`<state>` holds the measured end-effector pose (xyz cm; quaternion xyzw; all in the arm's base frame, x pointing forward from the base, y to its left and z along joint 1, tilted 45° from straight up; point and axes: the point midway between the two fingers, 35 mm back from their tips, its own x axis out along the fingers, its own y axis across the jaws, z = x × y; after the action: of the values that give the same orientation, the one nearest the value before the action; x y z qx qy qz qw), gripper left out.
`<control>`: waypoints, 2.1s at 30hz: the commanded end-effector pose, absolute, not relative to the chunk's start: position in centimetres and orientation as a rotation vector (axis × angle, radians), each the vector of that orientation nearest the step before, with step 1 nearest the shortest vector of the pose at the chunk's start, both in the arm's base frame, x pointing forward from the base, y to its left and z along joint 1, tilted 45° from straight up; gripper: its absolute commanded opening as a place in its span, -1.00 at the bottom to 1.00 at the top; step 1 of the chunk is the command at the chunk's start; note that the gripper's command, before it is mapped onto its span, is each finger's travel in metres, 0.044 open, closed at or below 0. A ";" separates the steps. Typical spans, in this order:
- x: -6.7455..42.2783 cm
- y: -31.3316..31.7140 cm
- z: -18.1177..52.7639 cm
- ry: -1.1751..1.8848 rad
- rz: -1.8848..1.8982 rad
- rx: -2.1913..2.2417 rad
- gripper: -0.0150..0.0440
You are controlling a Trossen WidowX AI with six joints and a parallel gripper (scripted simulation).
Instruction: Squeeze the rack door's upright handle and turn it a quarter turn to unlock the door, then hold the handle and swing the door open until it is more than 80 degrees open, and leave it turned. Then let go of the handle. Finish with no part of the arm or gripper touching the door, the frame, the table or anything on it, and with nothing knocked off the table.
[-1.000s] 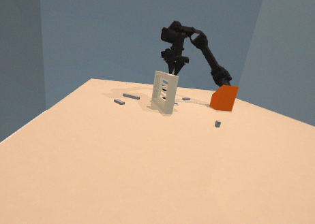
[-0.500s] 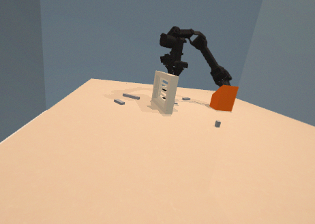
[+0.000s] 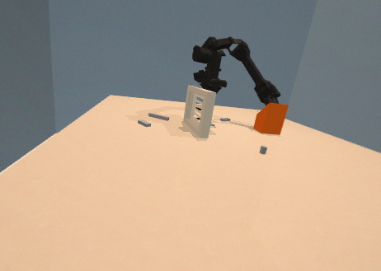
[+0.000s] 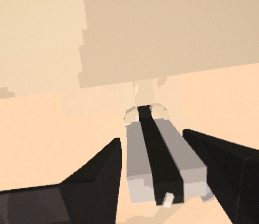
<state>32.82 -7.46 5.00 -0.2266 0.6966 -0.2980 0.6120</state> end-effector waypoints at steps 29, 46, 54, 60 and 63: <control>32.6 -7.6 4.9 1.415 -0.992 -0.224 -0.41; 32.6 -7.6 4.9 0.895 -1.491 0.394 -0.41; 32.6 -7.6 4.9 0.597 -1.669 0.681 -0.41; 32.6 -7.6 4.9 0.381 -1.764 0.868 -0.41; 32.6 -7.6 4.9 0.374 -1.767 0.874 -0.41</control>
<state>32.63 -7.44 4.95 0.3526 0.1760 -0.7378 0.5480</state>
